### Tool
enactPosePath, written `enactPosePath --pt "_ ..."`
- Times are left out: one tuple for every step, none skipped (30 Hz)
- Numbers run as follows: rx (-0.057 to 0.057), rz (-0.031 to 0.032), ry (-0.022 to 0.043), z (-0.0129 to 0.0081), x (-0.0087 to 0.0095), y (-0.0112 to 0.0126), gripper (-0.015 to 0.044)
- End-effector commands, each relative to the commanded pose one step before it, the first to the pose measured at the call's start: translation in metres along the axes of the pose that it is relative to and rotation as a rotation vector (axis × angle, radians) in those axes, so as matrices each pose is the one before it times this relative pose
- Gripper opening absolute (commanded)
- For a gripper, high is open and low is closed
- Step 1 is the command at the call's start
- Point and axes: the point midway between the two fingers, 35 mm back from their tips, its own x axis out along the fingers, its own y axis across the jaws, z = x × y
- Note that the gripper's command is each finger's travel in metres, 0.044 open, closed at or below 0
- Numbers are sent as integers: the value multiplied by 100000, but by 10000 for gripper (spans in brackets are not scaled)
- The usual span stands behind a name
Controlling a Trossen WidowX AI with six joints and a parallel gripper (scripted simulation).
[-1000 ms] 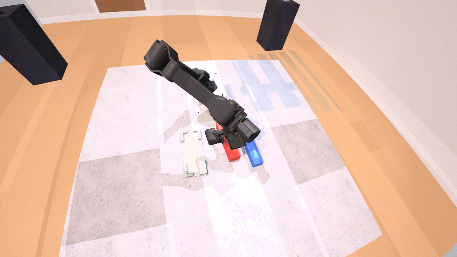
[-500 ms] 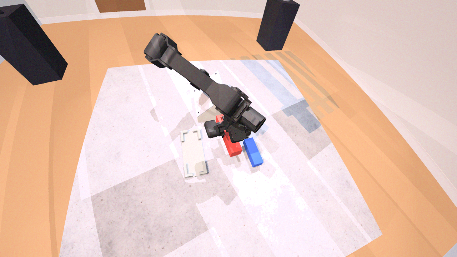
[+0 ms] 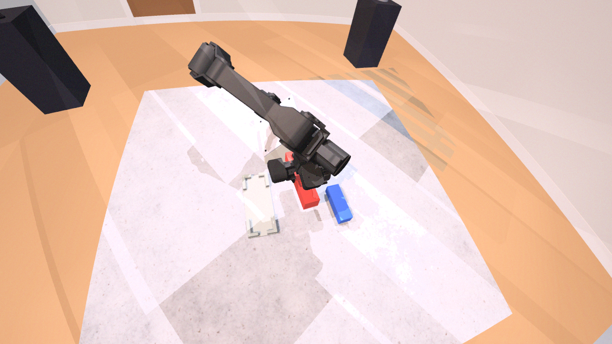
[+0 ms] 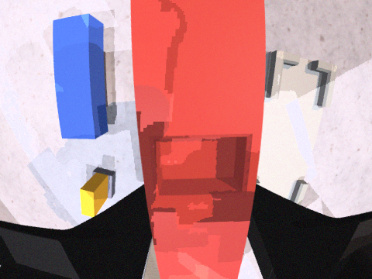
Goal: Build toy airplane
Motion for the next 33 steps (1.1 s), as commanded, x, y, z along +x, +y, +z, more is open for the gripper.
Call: enactPosePath --pt "308 831 124 -100 518 -1233 0" --pt "224 113 -45 8 138 -287 0" --pt "227 103 -45 4 138 -287 0" --pt "229 92 -46 1 138 -288 0" --pt "231 82 -45 -2 138 -288 0" --pt "233 72 -45 -6 138 -289 0" --pt "236 62 -45 -9 137 -289 0" --pt "238 52 -44 -12 137 -289 0" --pt "240 41 -43 -16 137 -289 0" --pt "242 31 -43 -19 137 -290 0" --pt "243 21 -41 -23 137 -289 0" --pt "245 10 -40 -26 137 -289 0" --pt "247 0 -39 -30 137 -289 0" --pt "248 -10 -37 -33 136 -289 0" --pt "250 -20 -35 -36 136 -289 0" --pt "251 -30 -33 -40 136 -289 0" --pt "253 -40 -31 -43 136 -289 0" --pt "254 -49 -29 -46 136 -289 0" --pt "255 -59 -26 -50 136 -289 0" --pt "257 -69 -24 -53 135 -289 0" --pt "258 -79 -21 -56 135 -288 0" --pt "259 -88 -18 -59 135 -288 0" --pt "260 -98 -15 -63 135 -288 0" --pt "261 -108 -12 -66 135 -287 0" --pt "262 -117 -8 -69 134 -287 0" --pt "262 -127 -5 -73 134 -287 0" --pt "263 -136 -1 -76 134 -286 0" --pt "264 -145 3 -79 134 -286 0" --pt "264 -155 7 -82 133 -285 0" --pt "265 -164 11 -86 133 -284 0" --pt "265 -173 15 -89 133 -284 0" --pt "265 -182 20 -92 133 -283 0" --pt "266 -191 25 -95 133 -282 0"
